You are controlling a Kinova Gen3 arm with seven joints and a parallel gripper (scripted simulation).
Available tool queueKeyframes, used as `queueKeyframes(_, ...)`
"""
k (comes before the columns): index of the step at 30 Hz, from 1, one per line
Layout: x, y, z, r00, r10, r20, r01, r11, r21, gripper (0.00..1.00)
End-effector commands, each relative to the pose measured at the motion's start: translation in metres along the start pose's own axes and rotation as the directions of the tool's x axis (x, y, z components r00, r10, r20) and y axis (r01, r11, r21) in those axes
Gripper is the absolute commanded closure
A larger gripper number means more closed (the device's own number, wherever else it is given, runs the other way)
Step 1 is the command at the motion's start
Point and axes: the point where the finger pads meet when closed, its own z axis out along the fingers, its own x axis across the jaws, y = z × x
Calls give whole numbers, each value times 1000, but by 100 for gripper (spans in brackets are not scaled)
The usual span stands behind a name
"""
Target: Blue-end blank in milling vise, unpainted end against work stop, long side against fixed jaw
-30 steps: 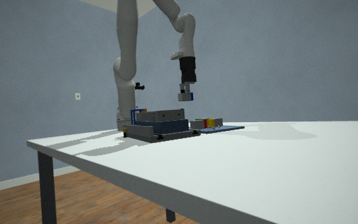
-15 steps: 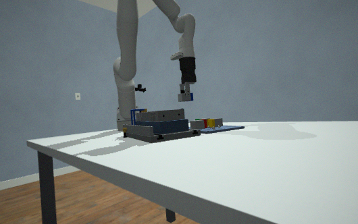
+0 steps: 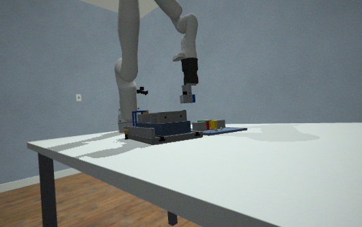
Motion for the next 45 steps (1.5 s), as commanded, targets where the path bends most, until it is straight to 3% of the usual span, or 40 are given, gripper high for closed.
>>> queueKeyframes(1, 0, 0, 0, 1000, 31, 1, -31, 1000, -2, 100)
queueKeyframes(28, 0, 0, 0, 928, 372, 0, -372, 928, -1, 100)
queueKeyframes(45, 0, 0, 0, 820, 573, 0, -573, 820, -1, 100)
